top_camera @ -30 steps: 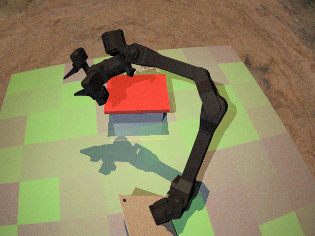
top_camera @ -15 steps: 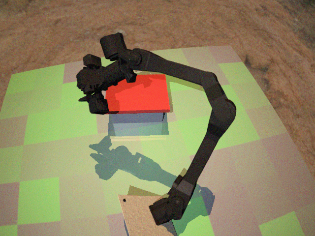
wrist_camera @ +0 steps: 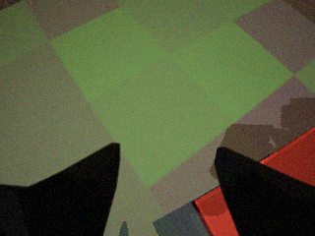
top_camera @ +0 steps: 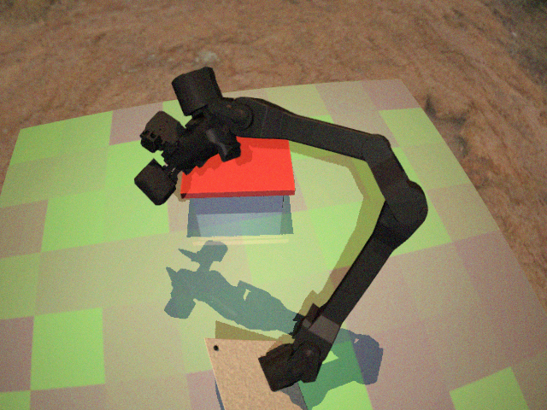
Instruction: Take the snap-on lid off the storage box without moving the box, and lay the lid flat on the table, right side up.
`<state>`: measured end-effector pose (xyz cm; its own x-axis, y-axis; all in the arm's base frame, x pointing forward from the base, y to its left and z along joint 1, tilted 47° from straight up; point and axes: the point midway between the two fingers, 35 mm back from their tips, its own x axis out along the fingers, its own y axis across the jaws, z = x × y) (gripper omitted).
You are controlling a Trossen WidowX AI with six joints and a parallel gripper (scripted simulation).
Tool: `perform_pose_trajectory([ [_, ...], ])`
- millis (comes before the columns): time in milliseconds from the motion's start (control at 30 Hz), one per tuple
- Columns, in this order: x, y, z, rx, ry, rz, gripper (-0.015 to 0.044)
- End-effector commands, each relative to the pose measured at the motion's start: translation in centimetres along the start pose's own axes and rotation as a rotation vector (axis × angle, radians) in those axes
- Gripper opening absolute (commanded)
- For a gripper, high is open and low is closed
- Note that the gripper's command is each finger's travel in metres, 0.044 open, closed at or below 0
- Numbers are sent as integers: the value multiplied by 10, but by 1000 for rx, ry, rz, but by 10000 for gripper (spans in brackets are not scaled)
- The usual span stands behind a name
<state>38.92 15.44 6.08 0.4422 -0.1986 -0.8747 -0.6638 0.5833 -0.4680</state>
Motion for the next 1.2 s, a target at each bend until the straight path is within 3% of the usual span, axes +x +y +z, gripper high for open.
perform_pose_trajectory([
  [0,-24,-11,-36,772,-23,-304,235],
  [500,-54,-23,-67,1500,-307,-550,235],
  [900,-82,-30,-91,2103,-764,-608,235],
  [1167,-84,-30,-93,2152,-809,-601,235],
])
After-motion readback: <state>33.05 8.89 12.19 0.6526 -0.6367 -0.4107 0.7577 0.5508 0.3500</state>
